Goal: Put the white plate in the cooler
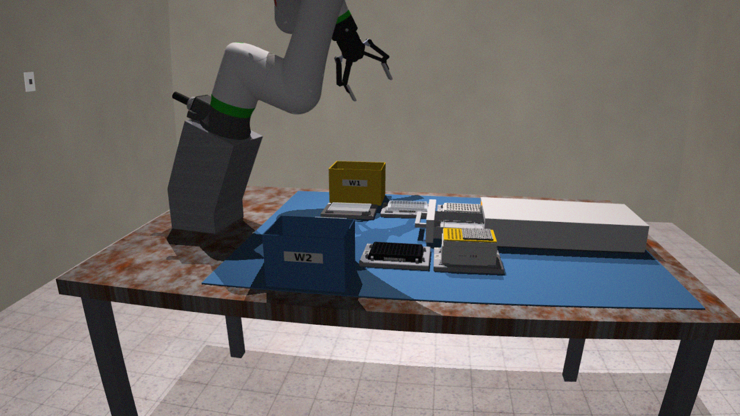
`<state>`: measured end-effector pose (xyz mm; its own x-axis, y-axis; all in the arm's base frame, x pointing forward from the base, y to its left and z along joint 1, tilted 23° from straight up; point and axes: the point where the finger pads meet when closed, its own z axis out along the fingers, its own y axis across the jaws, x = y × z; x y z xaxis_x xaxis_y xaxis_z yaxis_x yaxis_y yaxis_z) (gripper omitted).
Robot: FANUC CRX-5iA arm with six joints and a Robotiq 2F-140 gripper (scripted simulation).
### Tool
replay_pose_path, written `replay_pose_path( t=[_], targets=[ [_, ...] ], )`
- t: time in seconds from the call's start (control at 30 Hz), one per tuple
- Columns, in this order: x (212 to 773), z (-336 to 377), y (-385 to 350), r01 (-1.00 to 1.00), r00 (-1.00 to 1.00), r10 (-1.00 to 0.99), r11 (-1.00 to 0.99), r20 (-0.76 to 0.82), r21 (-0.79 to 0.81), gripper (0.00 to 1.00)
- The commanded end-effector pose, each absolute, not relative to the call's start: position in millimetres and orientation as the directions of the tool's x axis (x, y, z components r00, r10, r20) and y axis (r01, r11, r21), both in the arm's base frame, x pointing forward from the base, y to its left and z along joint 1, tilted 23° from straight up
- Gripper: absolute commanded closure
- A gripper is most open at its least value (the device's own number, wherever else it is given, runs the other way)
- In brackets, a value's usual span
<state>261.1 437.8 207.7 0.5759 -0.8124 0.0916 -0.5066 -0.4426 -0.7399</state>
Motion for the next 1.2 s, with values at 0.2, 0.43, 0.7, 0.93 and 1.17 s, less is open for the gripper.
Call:
replay_pose_path(
  t=[0.2, 0.43, 0.7, 0.93, 1.17],
  targets=[
    [261, 208, 438, -0.506, 0.576, -0.812, -0.442, 0.091, -0.74, 0.0],
    [261, 208, 438, -0.506, 0.576, -0.812, -0.442, 0.091, -0.74, 0.0],
    [280, 205, 423, -0.488, 0.586, -0.793, -0.509, 0.167, -0.709, 1.0],
    [304, 202, 402, -0.474, 0.595, -0.772, -0.561, 0.224, -0.678, 1.0],
    [321, 199, 384, -0.456, 0.612, -0.732, -0.635, 0.299, -0.624, 1.0]
  ],
)
